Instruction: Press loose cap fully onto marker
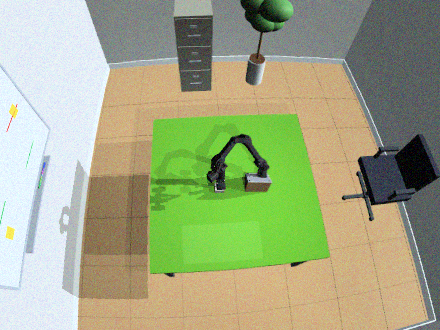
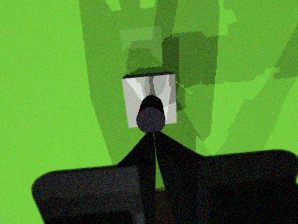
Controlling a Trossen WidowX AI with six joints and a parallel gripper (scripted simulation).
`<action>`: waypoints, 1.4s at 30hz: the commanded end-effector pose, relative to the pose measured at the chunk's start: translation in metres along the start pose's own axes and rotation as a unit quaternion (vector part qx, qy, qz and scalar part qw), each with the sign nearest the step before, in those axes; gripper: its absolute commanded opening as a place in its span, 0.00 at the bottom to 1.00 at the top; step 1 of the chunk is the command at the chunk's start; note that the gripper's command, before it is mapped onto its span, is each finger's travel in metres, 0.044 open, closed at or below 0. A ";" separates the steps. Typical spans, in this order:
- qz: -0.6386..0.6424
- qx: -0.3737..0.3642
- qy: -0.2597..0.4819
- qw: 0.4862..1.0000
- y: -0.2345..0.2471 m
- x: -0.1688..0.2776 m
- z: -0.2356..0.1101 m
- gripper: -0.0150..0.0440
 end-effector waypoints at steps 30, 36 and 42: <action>-0.004 -0.001 -0.002 1.000 0.000 -0.001 0.034 0.25; -0.004 -0.002 -0.002 1.000 0.000 -0.001 0.032 0.25; -0.005 -0.003 -0.002 1.000 0.001 -0.003 -0.036 0.25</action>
Point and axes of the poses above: the point midway between the two fingers, 35 mm back from their tips, its own z axis out along the fingers, its own y axis across the jaws, x = y × z, the point moved 9 cm from there along -z, back along the fingers, and after that the axes turned 1 degree about -z, right-handed, at the moved point
